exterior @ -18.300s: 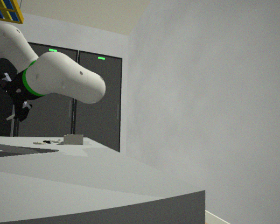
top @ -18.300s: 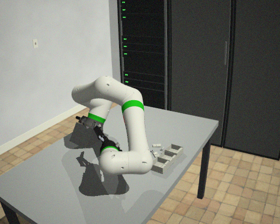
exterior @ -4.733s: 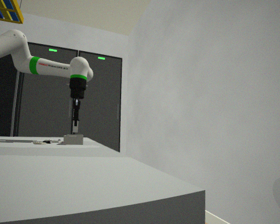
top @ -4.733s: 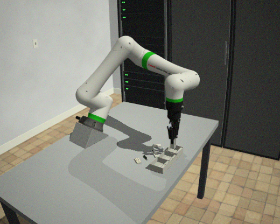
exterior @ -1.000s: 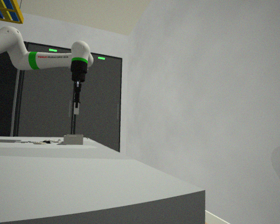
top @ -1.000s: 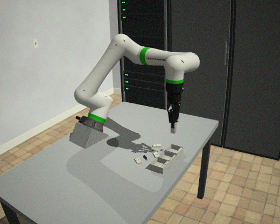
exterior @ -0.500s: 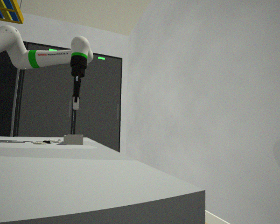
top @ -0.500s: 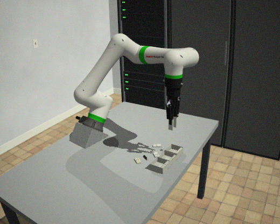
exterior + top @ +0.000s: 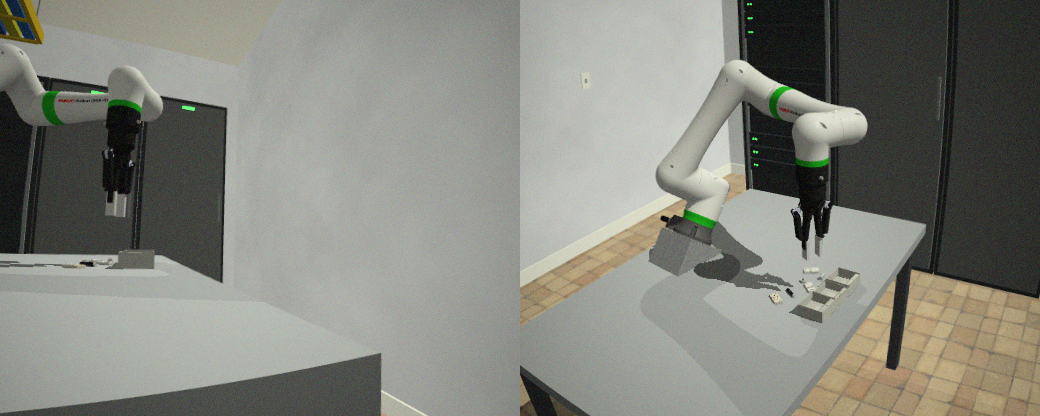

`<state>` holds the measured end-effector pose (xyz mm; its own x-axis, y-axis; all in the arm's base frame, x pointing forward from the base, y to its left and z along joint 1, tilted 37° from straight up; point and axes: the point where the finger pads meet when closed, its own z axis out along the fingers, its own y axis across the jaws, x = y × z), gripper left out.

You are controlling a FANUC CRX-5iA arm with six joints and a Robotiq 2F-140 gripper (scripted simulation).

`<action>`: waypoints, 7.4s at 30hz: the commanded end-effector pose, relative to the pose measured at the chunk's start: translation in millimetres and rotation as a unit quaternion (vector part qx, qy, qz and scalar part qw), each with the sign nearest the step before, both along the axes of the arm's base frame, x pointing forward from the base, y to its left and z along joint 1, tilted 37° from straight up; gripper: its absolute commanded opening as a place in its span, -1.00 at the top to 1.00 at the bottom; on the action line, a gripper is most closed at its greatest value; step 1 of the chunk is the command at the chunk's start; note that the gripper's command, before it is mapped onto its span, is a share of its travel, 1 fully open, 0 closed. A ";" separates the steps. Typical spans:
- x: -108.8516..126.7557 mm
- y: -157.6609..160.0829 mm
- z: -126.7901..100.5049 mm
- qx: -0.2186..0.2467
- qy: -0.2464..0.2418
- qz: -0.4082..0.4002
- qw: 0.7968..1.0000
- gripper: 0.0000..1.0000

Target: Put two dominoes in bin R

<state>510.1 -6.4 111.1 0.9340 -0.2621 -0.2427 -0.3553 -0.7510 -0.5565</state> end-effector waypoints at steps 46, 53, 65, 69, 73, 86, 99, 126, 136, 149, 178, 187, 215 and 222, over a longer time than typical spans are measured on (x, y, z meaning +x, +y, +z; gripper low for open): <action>-68.7 -39.7 -108.0 -0.006 0.040 -0.060 0.997 0.51; -68.9 -32.4 -117.5 -0.006 0.040 -0.060 0.997 0.51; -69.8 -8.3 -149.4 -0.006 0.040 -0.060 0.997 0.51; -69.8 -6.5 -151.8 -0.006 0.040 -0.060 0.997 0.51; -70.0 -3.3 -156.1 -0.006 0.040 -0.060 0.997 0.51; -70.3 0.7 -161.4 -0.006 0.040 -0.060 0.997 0.51; -70.4 0.7 -161.4 -0.006 0.040 -0.060 0.997 0.75; -69.9 -9.3 -148.1 -0.006 0.040 -0.060 0.997 0.75; -69.2 -25.3 -126.8 -0.006 0.040 -0.060 0.997 0.75; -68.7 -35.3 -113.5 -0.006 0.040 -0.060 0.997 0.75; 13.5 22.6 -73.2 -0.008 0.092 -0.129 0.987 0.75; 45.4 45.0 -57.5 -0.009 0.154 -0.215 0.964 0.75; 56.0 52.4 -52.3 -0.019 0.309 -0.414 0.856 0.75; 56.1 52.5 -52.2 -0.019 0.309 -0.414 0.856 0.75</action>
<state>566.0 46.2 58.7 0.1211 -0.7912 -0.5995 -0.9923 -0.1133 -0.0510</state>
